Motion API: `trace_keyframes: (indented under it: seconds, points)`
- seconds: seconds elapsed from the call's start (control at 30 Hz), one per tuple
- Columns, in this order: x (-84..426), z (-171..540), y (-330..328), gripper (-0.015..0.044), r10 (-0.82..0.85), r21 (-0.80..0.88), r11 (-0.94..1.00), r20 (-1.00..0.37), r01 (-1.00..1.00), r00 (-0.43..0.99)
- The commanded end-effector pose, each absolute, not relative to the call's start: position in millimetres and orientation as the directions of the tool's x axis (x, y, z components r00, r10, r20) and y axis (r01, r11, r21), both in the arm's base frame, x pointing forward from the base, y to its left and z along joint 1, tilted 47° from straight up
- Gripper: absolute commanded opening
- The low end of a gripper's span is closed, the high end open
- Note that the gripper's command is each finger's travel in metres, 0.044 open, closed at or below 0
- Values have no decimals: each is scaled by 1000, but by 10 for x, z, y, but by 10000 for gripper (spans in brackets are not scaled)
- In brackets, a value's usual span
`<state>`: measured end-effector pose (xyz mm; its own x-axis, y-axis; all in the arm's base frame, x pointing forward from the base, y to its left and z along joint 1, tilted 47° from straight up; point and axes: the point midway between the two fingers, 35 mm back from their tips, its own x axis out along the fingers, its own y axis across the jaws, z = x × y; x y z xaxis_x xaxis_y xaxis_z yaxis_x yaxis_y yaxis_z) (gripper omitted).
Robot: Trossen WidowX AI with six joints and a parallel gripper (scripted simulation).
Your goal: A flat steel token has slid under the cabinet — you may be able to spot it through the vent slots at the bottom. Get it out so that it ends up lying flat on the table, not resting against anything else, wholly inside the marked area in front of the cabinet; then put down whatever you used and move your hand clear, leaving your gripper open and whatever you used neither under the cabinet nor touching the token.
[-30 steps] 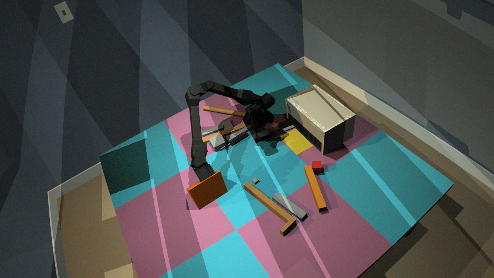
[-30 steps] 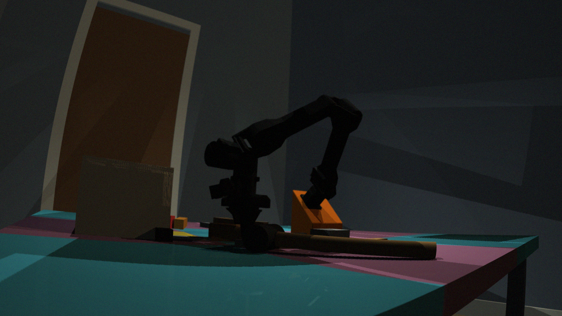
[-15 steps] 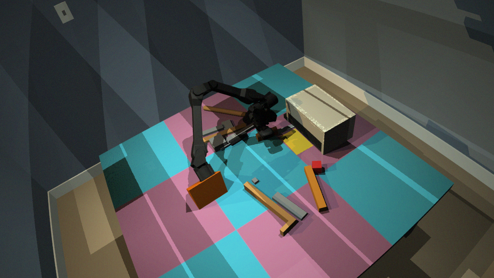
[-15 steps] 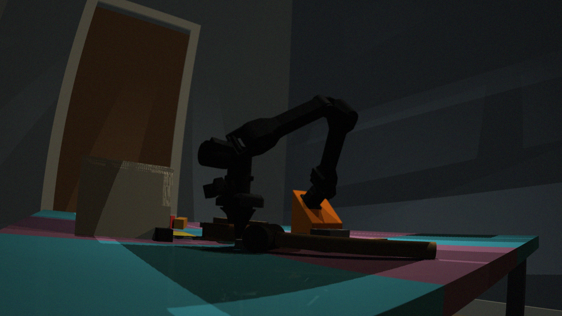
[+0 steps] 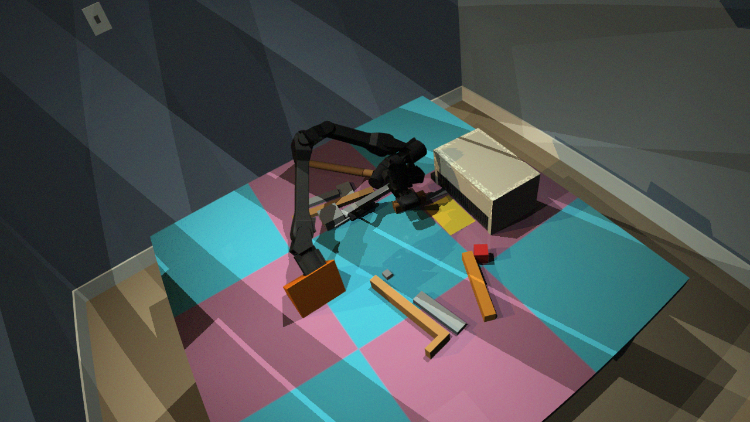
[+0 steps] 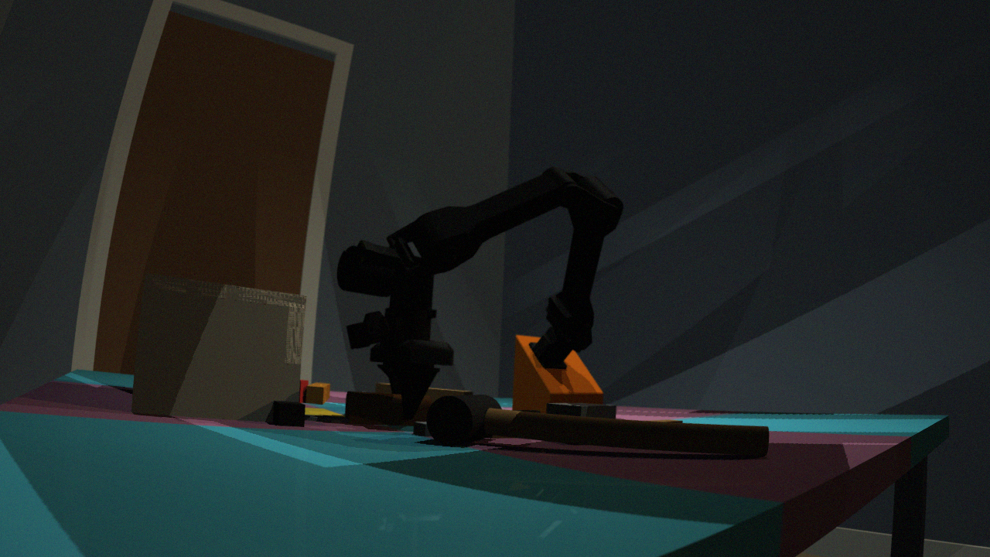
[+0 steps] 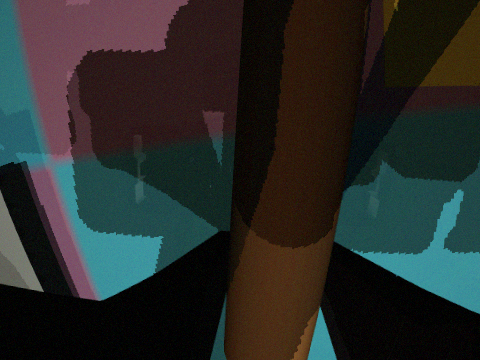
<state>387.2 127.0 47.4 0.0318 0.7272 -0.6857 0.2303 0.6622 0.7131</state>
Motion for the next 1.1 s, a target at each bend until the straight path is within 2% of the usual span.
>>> trace_keyframes:
  seconds: [0.0,1.07]
  points:
    - [3920,469,1260,0,728,715,662,-685,226,33]
    - [3938,253,1078,0,727,714,663,-686,226,33]
